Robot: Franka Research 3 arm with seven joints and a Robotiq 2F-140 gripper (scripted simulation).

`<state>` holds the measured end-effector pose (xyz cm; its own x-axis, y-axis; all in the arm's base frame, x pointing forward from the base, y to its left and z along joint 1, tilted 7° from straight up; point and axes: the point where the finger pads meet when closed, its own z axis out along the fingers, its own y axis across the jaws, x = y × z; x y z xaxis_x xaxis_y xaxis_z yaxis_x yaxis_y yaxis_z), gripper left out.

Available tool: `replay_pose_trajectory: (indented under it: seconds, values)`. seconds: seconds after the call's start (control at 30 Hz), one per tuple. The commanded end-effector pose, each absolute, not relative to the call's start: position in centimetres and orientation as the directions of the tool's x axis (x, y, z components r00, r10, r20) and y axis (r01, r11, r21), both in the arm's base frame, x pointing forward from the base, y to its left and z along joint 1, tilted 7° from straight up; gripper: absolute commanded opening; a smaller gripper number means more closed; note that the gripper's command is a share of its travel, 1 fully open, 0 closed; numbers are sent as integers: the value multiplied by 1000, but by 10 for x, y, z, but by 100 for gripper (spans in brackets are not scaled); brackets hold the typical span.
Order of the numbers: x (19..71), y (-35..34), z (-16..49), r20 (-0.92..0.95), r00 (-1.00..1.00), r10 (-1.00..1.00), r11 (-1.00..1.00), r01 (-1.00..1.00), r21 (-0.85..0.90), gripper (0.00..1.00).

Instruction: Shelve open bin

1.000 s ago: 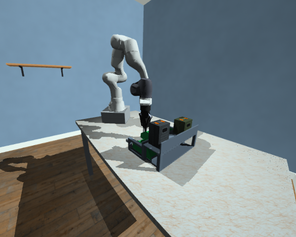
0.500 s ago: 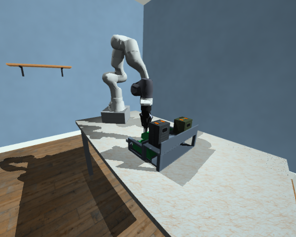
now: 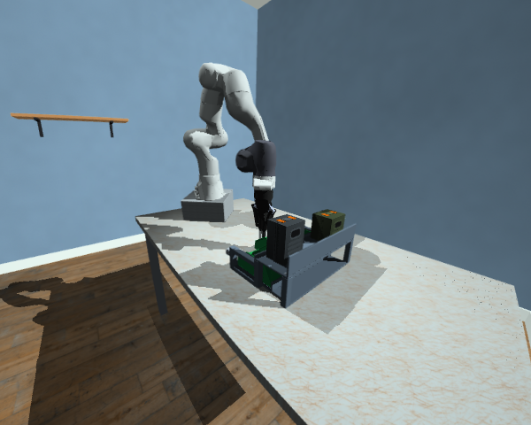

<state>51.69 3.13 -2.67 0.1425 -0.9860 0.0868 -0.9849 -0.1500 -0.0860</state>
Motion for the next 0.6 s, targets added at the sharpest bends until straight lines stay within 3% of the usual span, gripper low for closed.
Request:
replay_pose_trajectory:
  seconds: [0.0,0.57]
  values:
    - [519,32,-27,86,143,-986,-150,-985,-83,0]
    - [530,33,-26,86,143,-986,-150,-985,-83,0]
